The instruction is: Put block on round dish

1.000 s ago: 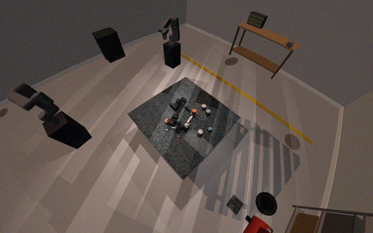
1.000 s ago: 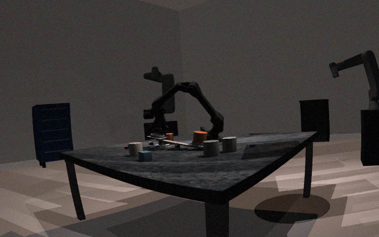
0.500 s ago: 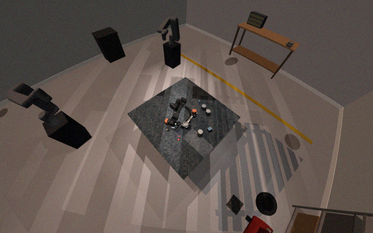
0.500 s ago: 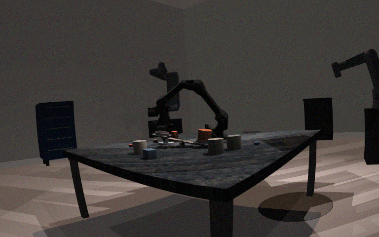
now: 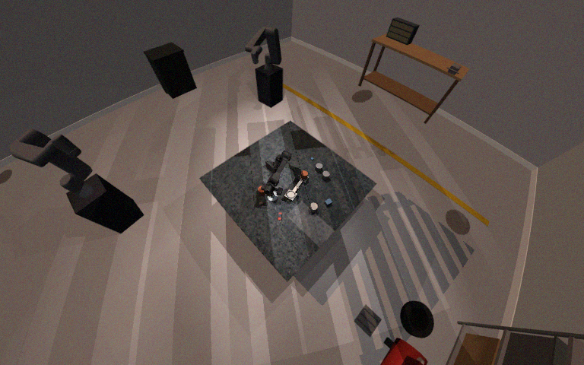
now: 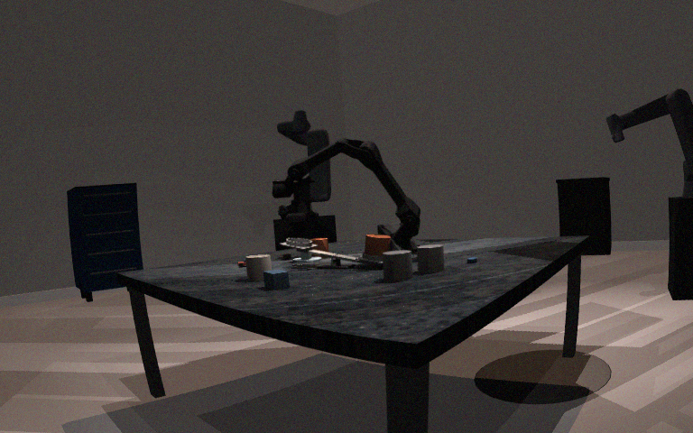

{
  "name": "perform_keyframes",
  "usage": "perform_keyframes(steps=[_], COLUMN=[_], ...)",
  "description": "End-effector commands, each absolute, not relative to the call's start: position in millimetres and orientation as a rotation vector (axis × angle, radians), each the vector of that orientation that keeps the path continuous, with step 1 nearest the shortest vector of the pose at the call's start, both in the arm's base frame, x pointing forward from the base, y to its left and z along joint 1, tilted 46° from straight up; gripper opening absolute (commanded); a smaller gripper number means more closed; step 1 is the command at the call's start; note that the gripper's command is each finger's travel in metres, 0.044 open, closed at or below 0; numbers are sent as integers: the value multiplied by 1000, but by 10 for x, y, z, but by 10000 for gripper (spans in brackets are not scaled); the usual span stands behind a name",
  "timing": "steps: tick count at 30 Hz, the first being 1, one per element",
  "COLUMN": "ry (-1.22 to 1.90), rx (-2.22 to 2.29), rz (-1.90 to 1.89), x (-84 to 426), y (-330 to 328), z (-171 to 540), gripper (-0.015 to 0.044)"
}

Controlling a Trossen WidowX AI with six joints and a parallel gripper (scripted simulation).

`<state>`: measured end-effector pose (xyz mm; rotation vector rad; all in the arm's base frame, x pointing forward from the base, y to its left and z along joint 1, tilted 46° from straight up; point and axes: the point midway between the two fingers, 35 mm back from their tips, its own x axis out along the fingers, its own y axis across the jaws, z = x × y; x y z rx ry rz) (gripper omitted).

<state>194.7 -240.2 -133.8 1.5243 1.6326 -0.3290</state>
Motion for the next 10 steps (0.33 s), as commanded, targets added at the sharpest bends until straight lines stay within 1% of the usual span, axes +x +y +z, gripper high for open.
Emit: perform_keyframes(steps=[1, 6, 10], ry=[1649, 1632, 1631], rx=[1534, 1529, 1529], rz=[-331, -335, -335], x=[1911, 1857, 1853], y=[-2454, -2742, -2757], z=[-1267, -957, -938], gripper=[440, 440, 440])
